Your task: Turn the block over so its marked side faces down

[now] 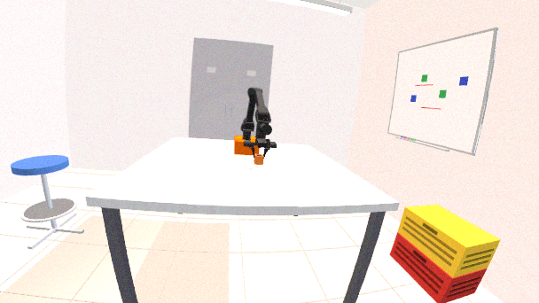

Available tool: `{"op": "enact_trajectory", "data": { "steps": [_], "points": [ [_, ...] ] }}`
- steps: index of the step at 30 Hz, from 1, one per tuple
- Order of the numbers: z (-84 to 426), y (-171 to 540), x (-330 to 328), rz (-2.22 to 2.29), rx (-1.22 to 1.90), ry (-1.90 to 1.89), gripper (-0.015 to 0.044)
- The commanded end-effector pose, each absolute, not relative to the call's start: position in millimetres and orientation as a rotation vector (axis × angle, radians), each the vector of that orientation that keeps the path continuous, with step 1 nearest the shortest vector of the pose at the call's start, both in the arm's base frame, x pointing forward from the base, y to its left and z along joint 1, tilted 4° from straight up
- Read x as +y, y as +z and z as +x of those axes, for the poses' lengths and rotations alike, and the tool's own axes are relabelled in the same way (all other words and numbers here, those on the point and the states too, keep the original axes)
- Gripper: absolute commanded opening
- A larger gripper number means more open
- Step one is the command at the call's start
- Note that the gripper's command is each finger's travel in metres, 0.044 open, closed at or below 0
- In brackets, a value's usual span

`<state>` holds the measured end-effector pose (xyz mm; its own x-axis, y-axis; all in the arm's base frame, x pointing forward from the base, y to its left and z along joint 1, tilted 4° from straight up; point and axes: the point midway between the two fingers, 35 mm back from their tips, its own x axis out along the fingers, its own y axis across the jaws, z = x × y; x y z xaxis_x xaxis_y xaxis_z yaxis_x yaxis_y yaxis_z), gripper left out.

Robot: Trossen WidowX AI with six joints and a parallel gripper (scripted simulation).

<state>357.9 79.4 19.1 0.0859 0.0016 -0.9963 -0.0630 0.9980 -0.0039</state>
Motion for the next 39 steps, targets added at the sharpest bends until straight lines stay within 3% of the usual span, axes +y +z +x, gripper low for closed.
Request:
{"op": "enact_trajectory", "data": {
  "steps": [1, 39],
  "points": [
    [361.1, 27.4, 80.1, -0.050, 1.470, 0.052, 0.0000],
    [356.8, 19.0, 80.0, -0.033, 0.951, 0.060, 0.0000]
  ]
}}
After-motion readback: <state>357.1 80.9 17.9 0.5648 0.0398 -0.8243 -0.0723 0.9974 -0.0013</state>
